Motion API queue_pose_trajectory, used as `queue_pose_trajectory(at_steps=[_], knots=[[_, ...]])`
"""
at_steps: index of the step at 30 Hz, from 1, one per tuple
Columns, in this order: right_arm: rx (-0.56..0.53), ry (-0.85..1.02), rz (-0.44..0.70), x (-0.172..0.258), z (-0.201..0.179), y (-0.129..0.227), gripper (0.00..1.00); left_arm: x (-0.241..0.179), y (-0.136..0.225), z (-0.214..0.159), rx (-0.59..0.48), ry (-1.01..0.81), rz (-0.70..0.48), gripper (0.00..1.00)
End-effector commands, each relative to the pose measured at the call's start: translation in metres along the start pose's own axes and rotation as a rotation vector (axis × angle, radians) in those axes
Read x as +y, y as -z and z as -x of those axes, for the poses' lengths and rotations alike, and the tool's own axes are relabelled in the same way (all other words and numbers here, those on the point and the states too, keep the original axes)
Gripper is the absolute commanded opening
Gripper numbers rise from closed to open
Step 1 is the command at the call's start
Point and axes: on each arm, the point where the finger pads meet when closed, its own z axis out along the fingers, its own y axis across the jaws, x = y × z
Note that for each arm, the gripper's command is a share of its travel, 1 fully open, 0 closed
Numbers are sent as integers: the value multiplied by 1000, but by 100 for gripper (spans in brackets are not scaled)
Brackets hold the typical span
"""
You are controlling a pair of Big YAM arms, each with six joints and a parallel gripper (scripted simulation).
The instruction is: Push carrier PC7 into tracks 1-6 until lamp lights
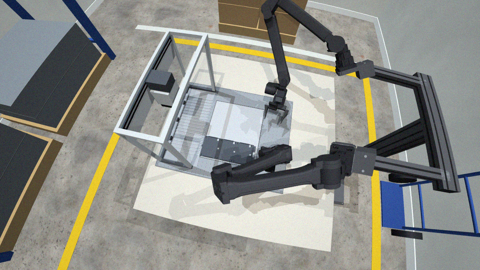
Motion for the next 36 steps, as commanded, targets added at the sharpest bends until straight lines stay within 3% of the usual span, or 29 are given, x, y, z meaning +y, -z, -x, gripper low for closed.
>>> queue_pose_trajectory(at_steps=[1,9,23,31,36], knots=[[-11,29,-1,-6,6,-1,100,4,-8,3,-6,-12,-1,0],[-11,26,3,-3,6,-1,100,4,-15,3,-6,2,-4,0],[-9,15,3,-1,7,0,100,-39,-21,-3,1,9,-39,0],[-50,56,-96,-51,22,-8,100,-57,-26,-3,0,10,-40,0],[-51,66,-114,-61,23,-10,100,-63,-28,-3,0,10,-40,0]])
